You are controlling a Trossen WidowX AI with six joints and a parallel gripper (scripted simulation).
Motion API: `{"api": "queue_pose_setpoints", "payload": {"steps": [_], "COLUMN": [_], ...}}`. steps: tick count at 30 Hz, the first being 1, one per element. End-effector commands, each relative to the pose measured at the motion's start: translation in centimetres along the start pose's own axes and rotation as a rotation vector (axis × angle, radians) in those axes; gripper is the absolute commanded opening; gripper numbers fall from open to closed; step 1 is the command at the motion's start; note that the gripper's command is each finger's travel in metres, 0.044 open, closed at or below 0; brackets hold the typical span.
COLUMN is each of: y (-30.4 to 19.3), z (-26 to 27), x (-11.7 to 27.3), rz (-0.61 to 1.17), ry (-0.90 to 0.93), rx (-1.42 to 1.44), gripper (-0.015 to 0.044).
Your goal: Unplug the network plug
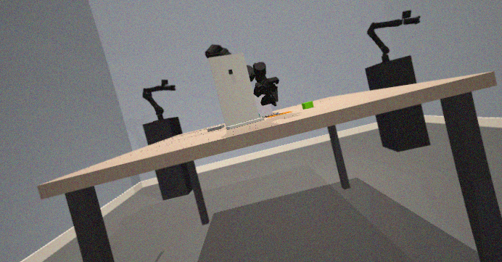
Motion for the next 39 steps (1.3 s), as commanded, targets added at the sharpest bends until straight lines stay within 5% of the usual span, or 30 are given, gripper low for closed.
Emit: {"api": "queue_pose_setpoints", "payload": {"steps": [1,39], "y": [0.2,0.7], "z": [0.4,3.0], "x": [0.4,5.1], "rz": [-0.005,-0.004], "ry": [0.002,0.004], "rx": [-0.007,-0.007], "gripper": [0.0156,0.0156]}}
Point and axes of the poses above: the point midway between the two fingers, 35 mm back from their tips, its own x axis back along the fingers, its own z axis across the jaws, y = z × x, the point moved 4 cm from there along x, back along the fingers, and after that the axes turned 12 degrees about x, right-handed, at the moved point
